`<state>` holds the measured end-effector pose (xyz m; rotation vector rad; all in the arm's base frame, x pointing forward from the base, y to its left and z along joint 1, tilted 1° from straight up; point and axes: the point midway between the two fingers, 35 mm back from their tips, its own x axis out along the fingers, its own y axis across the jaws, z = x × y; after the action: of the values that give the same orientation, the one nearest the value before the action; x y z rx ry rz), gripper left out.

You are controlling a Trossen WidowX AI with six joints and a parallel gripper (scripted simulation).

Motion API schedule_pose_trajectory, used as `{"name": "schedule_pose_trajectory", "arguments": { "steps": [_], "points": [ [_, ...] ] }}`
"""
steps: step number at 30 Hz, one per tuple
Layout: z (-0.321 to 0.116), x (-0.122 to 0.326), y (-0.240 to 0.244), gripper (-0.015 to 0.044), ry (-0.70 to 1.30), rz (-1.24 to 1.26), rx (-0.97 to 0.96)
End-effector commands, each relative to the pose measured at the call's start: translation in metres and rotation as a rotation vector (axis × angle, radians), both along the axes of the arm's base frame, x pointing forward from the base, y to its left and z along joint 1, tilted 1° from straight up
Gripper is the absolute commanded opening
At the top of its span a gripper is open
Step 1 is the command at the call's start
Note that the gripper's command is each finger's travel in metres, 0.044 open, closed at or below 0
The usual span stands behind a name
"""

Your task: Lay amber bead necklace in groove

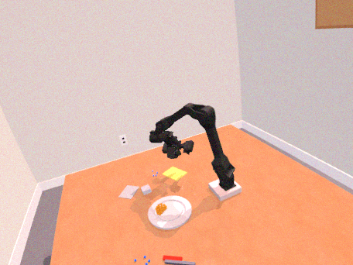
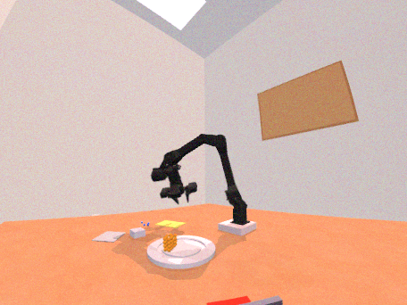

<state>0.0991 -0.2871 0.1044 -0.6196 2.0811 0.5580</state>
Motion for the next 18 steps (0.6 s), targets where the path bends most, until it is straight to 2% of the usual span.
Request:
{"name": "schedule_pose_trajectory", "arguments": {
  "steps": [1,18],
  "points": [
    [-0.005,0.031,0.012,0.0250,-0.072,0.010,-0.020],
    [-0.018,0.129,0.069,0.0250,-0.319,0.011,-0.051]
  ]
}}
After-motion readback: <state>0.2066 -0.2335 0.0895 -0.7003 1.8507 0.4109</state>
